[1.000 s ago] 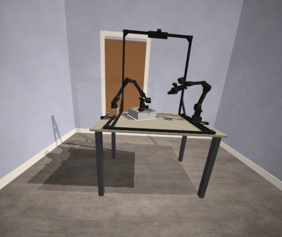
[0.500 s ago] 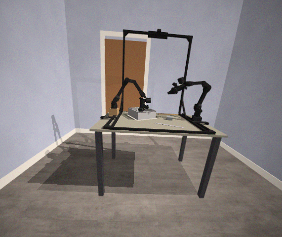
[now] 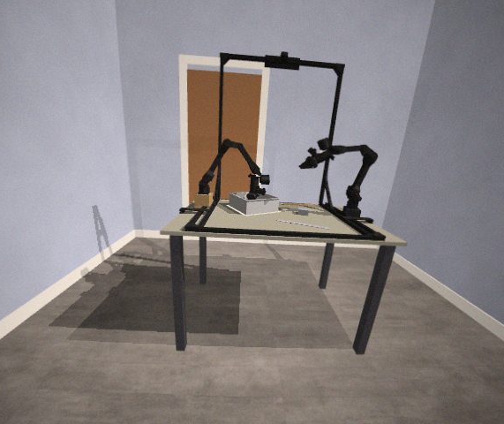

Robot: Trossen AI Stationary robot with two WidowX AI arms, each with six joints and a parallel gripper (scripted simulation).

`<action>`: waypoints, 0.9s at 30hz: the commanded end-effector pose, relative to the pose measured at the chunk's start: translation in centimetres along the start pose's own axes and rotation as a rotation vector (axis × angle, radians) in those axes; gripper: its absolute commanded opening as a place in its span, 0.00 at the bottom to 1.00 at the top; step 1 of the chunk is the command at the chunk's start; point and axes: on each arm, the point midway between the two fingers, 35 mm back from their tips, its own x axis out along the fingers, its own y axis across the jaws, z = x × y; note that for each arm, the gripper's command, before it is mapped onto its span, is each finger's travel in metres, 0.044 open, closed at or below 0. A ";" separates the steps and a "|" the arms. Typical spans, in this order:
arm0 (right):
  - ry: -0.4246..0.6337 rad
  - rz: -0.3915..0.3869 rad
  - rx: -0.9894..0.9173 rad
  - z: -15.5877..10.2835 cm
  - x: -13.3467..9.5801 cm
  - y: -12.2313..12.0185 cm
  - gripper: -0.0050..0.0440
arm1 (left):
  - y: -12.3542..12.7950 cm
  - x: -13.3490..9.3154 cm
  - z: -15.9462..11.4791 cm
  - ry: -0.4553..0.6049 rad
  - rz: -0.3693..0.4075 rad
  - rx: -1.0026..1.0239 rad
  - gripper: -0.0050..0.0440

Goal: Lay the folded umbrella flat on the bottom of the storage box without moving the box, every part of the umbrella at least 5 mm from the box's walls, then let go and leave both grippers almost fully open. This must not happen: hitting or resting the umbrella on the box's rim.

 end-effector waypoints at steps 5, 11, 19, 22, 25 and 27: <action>-0.001 0.000 0.003 0.0 0.0 0.0 0.92 | 0.0 0.0 0.1 -0.003 -0.002 0.007 0.92; -0.001 0.000 0.003 0.0 -0.3 0.0 0.92 | 0.0 0.0 0.1 -0.003 -0.002 0.007 0.92; -0.001 0.000 0.000 0.0 -6.0 0.0 0.92 | 0.0 0.0 0.1 -0.003 -0.002 0.007 0.92; -0.001 0.000 0.000 -0.1 -6.1 0.0 0.92 | 0.0 0.0 0.1 -0.003 -0.002 0.007 0.92; -0.001 0.000 0.002 -0.7 -6.4 -0.3 0.92 | 0.0 0.0 0.1 -0.003 -0.002 0.007 0.92; -0.003 -0.001 0.007 -2.6 -7.5 -1.0 0.92 | 0.0 0.0 0.1 -0.003 -0.002 0.007 0.92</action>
